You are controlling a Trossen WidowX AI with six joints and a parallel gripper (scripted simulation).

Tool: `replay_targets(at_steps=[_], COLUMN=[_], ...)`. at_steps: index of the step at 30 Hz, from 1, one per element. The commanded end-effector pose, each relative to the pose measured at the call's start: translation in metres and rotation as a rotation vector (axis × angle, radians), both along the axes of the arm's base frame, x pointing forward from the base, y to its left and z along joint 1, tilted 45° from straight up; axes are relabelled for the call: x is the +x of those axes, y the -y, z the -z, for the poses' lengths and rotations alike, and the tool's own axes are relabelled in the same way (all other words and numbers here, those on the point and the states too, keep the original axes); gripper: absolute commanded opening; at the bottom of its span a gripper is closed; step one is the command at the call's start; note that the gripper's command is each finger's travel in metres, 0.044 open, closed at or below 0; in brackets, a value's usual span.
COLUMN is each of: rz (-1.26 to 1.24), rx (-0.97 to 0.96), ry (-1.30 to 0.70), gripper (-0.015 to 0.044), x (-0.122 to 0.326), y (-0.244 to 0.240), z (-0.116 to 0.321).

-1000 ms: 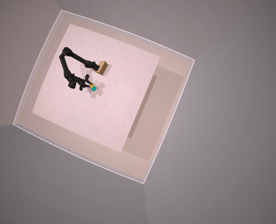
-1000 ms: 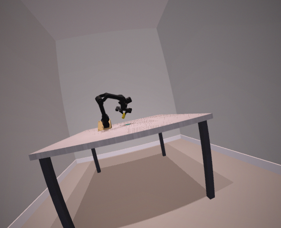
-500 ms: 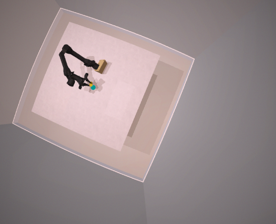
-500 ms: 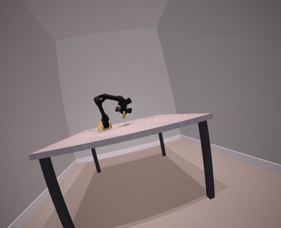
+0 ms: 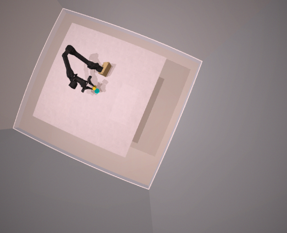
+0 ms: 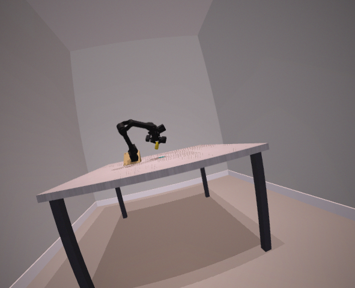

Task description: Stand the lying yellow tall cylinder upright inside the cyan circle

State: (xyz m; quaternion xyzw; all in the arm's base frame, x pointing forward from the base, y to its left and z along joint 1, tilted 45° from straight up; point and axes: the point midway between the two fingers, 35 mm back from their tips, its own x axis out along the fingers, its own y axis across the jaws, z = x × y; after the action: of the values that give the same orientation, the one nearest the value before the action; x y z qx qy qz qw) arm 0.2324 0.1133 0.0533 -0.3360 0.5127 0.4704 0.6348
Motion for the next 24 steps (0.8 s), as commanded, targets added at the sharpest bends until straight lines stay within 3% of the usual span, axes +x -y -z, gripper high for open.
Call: replay_targets(at_steps=[1,24], rz=[-0.012,-0.051], rx=[0.032,0.168], ry=[0.021,0.133], gripper=[0.0105,0.0105], x=[-0.0008,0.0008], y=[-0.0004,0.0011], z=[-0.0019,-0.0090])
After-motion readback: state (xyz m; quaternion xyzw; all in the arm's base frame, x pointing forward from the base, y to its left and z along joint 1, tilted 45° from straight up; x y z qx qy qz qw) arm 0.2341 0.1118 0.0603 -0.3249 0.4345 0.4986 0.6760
